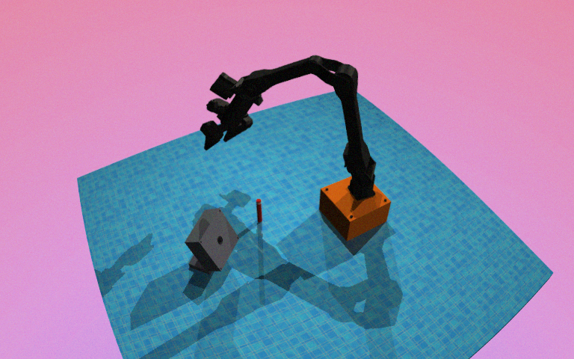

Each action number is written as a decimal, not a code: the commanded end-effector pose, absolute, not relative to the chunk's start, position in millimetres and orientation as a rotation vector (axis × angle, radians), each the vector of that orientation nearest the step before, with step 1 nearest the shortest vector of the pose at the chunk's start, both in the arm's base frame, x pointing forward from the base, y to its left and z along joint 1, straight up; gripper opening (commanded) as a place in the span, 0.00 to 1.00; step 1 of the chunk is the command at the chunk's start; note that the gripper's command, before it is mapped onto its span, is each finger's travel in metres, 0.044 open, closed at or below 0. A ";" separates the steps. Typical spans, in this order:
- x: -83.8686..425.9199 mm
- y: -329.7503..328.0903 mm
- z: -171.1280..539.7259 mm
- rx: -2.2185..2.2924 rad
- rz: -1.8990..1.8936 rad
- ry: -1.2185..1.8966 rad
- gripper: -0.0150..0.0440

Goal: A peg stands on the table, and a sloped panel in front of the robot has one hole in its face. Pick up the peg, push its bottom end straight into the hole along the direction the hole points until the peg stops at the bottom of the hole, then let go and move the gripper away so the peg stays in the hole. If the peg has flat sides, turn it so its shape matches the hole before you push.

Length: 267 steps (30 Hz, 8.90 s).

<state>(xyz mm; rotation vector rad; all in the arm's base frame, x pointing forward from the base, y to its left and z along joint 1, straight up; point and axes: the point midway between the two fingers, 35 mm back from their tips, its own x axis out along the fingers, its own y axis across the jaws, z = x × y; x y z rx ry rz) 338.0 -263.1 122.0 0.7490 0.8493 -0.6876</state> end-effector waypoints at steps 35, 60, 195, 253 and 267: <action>286.9 -82.1 59.3 0.323 -0.314 1.521 1.00; 289.8 -82.5 24.1 0.323 -0.314 1.521 1.00; 317.8 -28.5 61.7 -0.468 -0.127 1.477 0.25; 334.9 29.2 63.9 -1.062 -0.018 1.317 0.25; 336.7 45.5 66.3 -1.197 -0.002 1.263 0.25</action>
